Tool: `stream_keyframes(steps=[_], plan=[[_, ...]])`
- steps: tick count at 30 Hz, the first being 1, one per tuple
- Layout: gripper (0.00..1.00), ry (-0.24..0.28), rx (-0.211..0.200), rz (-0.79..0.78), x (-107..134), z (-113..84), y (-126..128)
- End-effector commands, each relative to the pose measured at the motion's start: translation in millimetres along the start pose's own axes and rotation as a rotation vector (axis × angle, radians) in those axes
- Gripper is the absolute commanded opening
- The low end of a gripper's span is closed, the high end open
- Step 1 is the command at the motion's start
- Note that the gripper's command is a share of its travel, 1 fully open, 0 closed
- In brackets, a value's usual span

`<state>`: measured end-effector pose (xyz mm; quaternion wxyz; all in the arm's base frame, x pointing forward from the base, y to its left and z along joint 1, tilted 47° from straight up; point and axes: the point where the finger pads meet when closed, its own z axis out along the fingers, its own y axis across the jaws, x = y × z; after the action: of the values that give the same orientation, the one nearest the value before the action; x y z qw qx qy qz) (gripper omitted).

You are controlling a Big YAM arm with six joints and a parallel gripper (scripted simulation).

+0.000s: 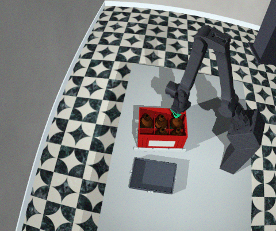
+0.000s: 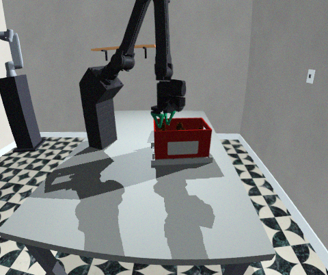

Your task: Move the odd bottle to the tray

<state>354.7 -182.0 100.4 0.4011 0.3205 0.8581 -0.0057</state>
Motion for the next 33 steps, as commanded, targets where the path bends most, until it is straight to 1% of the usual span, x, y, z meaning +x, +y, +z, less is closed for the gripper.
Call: stream_keyframes(steps=[1,20,33], plan=[[0.61,-0.009,-0.005,0.003,-4.3,2.9,3.9],[0.61,-0.012,-0.006,0.002,-5.2,3.0,4.4],[0.61,-0.009,-0.005,0.003,-4.6,10.8,4.3]])
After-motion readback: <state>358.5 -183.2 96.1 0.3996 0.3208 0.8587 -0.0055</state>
